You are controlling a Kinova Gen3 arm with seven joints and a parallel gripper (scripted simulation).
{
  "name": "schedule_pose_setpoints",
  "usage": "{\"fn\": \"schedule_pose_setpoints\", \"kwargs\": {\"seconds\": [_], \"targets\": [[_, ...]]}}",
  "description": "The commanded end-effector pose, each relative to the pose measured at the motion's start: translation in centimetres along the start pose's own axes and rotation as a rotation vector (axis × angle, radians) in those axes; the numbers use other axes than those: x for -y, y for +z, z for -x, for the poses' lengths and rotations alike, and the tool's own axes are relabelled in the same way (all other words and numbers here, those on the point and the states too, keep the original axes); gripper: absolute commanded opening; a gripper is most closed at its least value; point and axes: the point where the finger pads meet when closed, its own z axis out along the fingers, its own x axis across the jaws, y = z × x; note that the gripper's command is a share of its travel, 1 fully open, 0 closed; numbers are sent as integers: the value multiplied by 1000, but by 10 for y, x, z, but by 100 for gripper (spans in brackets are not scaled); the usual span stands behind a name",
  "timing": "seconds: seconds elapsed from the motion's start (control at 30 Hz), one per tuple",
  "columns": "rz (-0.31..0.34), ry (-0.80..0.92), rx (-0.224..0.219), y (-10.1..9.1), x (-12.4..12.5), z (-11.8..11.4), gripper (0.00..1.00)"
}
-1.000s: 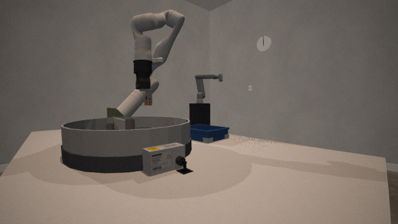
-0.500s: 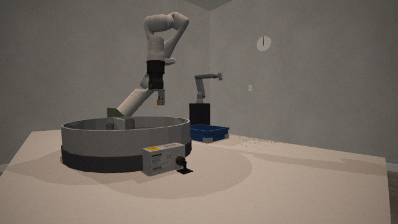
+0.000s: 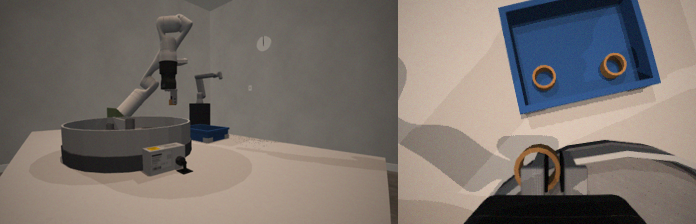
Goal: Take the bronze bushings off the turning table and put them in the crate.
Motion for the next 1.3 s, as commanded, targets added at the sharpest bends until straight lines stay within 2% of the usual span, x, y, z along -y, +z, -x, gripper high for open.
{"fn": "schedule_pose_setpoints", "kwargs": {"seconds": [0.0,0.17,0.33,0.73,0.9,1.27], "targets": [[4,-5,-3,-1,1,-1,0],[4,-5,-3,-1,1,-1,0],[4,-4,-2,-1,52,-19,0],[4,-4,-2,-1,52,-19,0],[3,-4,-2,-1,103,-38,0],[3,-4,-2,-1,103,-38,0]]}}
